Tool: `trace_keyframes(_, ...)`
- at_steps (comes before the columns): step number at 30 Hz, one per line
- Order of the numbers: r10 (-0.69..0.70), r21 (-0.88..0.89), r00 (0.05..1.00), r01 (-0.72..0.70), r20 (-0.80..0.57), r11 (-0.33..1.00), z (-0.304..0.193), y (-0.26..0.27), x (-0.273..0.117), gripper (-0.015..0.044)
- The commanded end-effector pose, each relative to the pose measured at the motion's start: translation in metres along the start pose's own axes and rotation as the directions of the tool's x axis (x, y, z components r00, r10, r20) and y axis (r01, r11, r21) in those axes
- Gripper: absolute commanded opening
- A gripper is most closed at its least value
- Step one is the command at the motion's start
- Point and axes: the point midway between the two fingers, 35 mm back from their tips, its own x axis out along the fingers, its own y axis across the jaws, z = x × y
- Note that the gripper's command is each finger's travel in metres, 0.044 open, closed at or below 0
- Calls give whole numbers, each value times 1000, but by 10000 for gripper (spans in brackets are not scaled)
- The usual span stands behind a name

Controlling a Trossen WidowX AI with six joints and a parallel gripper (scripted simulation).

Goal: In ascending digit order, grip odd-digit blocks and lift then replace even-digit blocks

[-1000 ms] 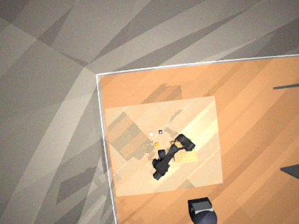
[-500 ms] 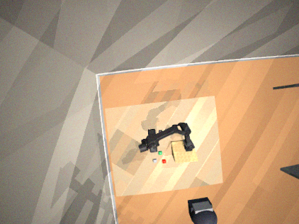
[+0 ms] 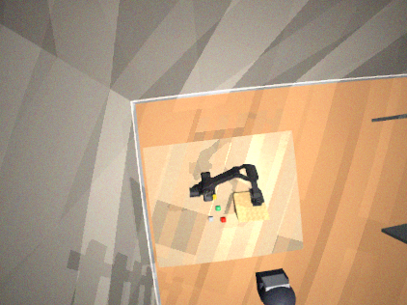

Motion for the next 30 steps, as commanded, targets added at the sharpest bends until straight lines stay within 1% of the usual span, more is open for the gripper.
trace_keyframes(1,-8,-10,1000,8,10,1000,0,1,6,400)
trace_keyframes(26,-9,-10,1000,10,10,1000,0,1,42,400)
trace_keyframes(30,-9,-10,1000,10,10,1000,0,1,42,295)
